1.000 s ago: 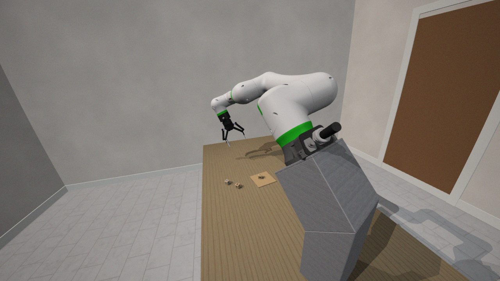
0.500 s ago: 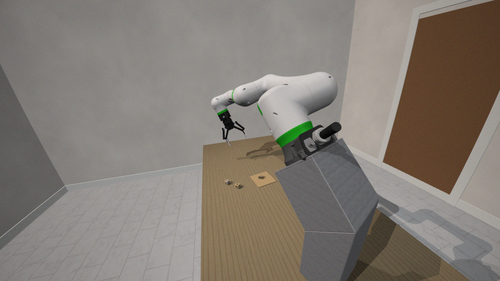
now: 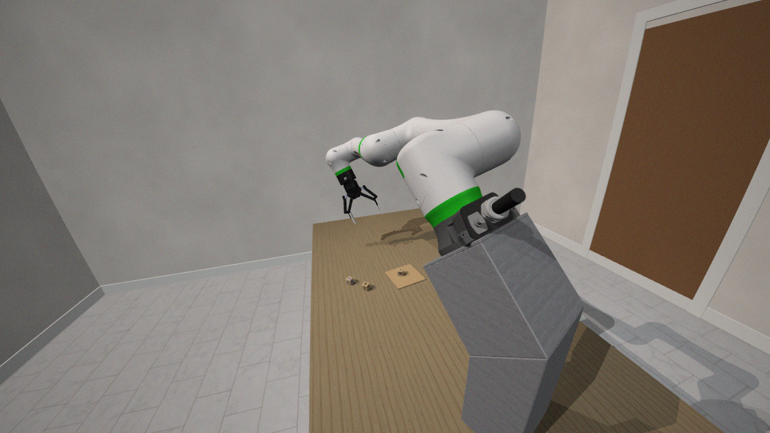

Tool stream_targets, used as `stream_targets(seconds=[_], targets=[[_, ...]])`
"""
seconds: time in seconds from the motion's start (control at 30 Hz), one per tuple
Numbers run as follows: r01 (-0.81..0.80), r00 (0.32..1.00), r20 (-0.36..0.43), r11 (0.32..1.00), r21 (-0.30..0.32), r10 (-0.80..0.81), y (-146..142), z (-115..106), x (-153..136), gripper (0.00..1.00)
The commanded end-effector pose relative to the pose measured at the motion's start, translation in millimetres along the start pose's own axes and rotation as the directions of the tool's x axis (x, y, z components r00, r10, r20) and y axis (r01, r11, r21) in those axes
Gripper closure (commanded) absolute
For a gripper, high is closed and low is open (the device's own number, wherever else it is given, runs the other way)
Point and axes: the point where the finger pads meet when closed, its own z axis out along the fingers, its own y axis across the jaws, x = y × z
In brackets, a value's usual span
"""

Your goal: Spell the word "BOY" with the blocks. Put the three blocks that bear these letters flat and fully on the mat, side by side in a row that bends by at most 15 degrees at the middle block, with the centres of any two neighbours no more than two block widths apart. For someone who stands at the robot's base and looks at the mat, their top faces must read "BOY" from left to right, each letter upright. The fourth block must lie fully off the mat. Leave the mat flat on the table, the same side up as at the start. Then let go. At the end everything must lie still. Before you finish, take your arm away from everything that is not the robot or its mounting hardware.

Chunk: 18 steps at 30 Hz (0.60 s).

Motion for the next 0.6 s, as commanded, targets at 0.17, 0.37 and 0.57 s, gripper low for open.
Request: stream_targets(seconds=[0.17,0.37,0.57], targets=[[0.018,1.0,0.023,1.0,-0.004,-0.018,8.2,-5.1,-5.8,0.0],[0.018,1.0,0.023,1.0,-0.004,-0.018,8.2,-5.1,-5.8,0.0],[0.052,0.996,0.068,0.999,-0.009,-0.051,26.5,-13.7,-22.7,0.0]])
